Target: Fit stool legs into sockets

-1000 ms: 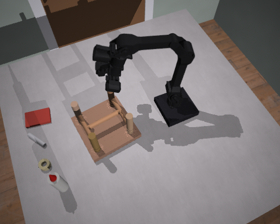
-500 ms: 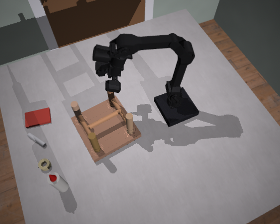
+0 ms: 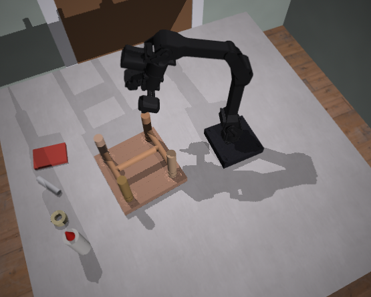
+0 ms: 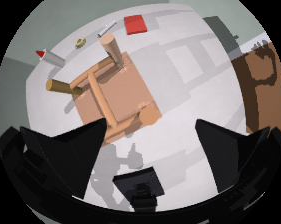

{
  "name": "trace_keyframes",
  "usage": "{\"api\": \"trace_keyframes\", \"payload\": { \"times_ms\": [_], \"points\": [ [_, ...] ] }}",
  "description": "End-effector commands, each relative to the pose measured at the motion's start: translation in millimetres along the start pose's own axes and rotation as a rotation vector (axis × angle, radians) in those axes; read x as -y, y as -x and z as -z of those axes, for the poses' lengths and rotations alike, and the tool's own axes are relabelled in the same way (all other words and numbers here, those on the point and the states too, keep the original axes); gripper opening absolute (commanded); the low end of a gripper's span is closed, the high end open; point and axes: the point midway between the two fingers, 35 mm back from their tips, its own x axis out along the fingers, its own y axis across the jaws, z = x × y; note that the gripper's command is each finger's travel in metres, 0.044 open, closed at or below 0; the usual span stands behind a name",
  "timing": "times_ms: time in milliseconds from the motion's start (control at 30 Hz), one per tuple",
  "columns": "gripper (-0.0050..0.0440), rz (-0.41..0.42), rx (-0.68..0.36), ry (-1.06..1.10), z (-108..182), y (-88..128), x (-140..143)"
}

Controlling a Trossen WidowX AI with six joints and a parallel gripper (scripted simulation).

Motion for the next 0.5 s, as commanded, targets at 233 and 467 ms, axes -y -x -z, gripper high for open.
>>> {"api": "trace_keyframes", "payload": {
  "times_ms": [233,467],
  "points": [
    [0.0440,-0.001,-0.008,-0.003,34,12,-38],
    [0.0440,0.002,-0.008,-0.005,94,20,-76]
  ]
}}
